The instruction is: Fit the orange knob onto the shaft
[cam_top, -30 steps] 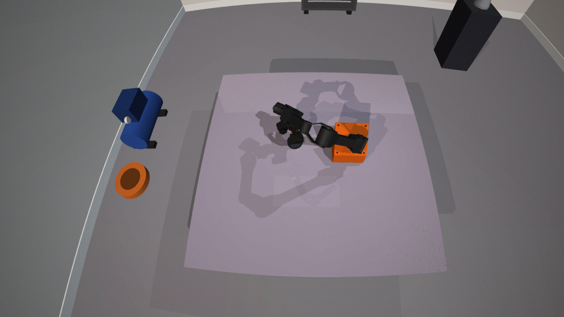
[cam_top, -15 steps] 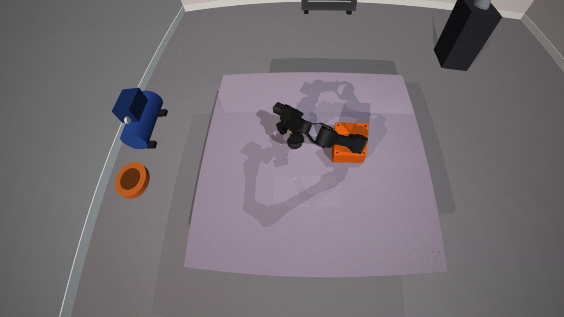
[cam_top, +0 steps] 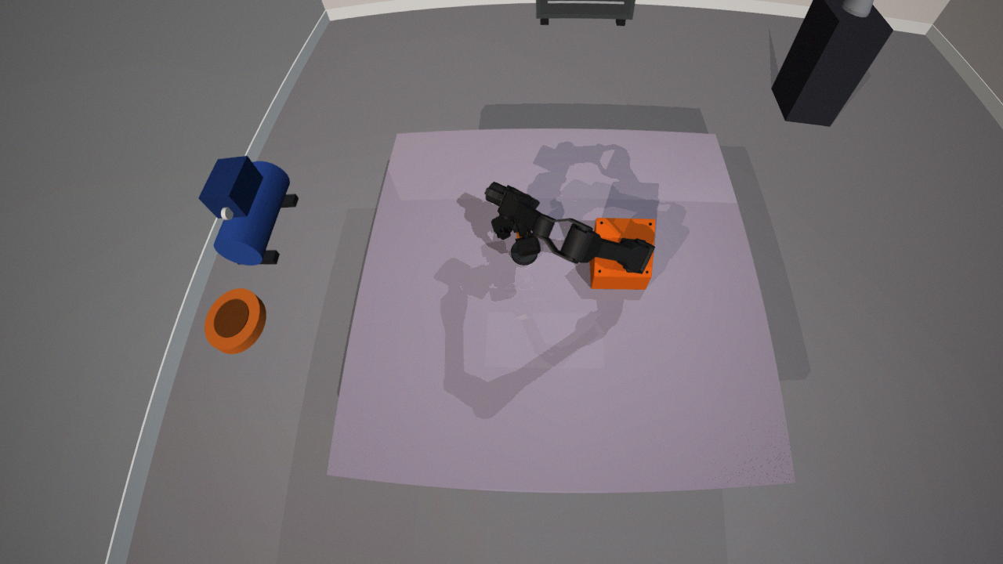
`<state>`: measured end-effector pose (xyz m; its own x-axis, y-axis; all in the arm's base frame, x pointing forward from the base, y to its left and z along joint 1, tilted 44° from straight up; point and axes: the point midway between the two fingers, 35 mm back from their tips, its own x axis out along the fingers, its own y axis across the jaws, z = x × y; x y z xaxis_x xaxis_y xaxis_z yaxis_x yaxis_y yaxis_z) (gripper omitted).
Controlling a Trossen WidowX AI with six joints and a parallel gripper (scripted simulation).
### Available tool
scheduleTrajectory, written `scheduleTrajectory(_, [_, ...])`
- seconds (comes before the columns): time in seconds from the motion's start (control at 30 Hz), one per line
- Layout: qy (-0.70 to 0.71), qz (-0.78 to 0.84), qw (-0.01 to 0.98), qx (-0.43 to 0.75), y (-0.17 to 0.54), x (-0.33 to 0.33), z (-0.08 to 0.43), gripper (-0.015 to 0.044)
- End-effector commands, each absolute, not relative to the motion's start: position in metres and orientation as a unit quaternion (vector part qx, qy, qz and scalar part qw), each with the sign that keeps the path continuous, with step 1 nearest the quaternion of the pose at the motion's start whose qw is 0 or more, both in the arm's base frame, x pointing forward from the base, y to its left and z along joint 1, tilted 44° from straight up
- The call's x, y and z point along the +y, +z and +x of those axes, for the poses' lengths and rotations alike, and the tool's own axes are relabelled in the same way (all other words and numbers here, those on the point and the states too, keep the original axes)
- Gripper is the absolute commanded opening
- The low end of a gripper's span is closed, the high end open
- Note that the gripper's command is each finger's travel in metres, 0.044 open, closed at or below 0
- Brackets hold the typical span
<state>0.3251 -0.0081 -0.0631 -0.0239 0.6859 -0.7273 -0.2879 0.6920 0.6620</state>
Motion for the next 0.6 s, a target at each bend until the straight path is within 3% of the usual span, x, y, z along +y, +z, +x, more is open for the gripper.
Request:
scheduleTrajectory(0.0, [0.368, 0.151, 0.683, 0.613, -0.0629, -0.0075, 0.3253, 0.0])
scheduleTrajectory(0.57, [0.371, 0.148, 0.683, 0.611, -0.0585, -0.0109, 0.3271, 0.0])
